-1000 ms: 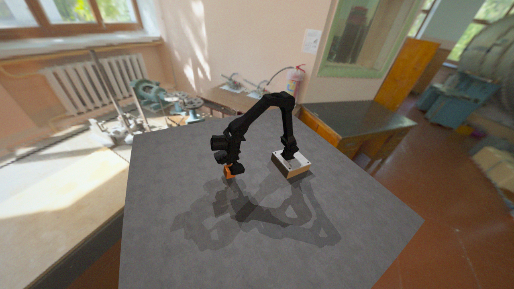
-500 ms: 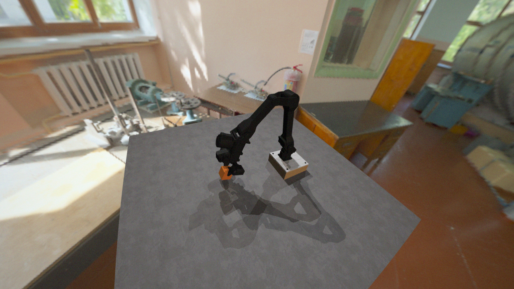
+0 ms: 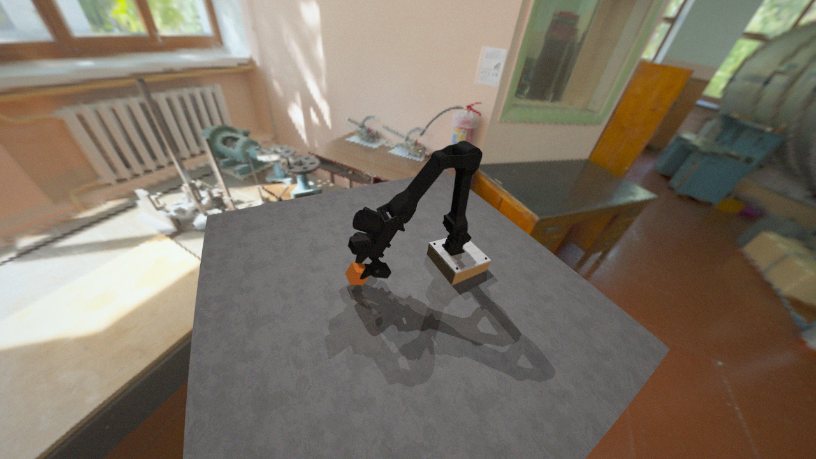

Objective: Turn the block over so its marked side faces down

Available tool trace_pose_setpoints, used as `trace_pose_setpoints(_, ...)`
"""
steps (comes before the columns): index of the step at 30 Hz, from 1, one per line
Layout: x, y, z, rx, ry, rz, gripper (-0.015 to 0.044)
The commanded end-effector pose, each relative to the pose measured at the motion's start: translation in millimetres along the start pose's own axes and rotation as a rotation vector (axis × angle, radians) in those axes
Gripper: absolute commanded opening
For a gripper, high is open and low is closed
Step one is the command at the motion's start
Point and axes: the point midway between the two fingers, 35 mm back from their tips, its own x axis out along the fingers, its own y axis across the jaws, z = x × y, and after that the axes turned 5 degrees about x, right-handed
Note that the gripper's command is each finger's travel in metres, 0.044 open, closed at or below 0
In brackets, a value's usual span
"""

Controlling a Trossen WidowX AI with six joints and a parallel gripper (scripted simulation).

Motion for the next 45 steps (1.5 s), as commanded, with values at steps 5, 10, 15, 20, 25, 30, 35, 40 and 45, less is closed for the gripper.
trace_pose_setpoints(5,18,0,-3,0.001,-0.105,0.017,0.0000)
trace_pose_setpoints(10,25,0,-5,0.002,-0.176,0.024,0.0000)
trace_pose_setpoints(15,30,-1,-8,0.003,-0.248,0.030,0.0000)
trace_pose_setpoints(20,30,-1,-12,0.002,-0.320,0.036,0.0000)
trace_pose_setpoints(25,28,-1,-16,0.000,-0.391,0.042,0.0000)
trace_pose_setpoints(30,22,-1,-20,-0.003,-0.462,0.047,0.0000)
trace_pose_setpoints(35,20,-1,-21,-0.004,-0.483,0.048,0.0000)
trace_pose_setpoints(40,17,-1,-19,-0.004,-0.509,0.051,0.0000)
trace_pose_setpoints(45,17,-1,-19,-0.004,-0.509,0.051,0.0000)
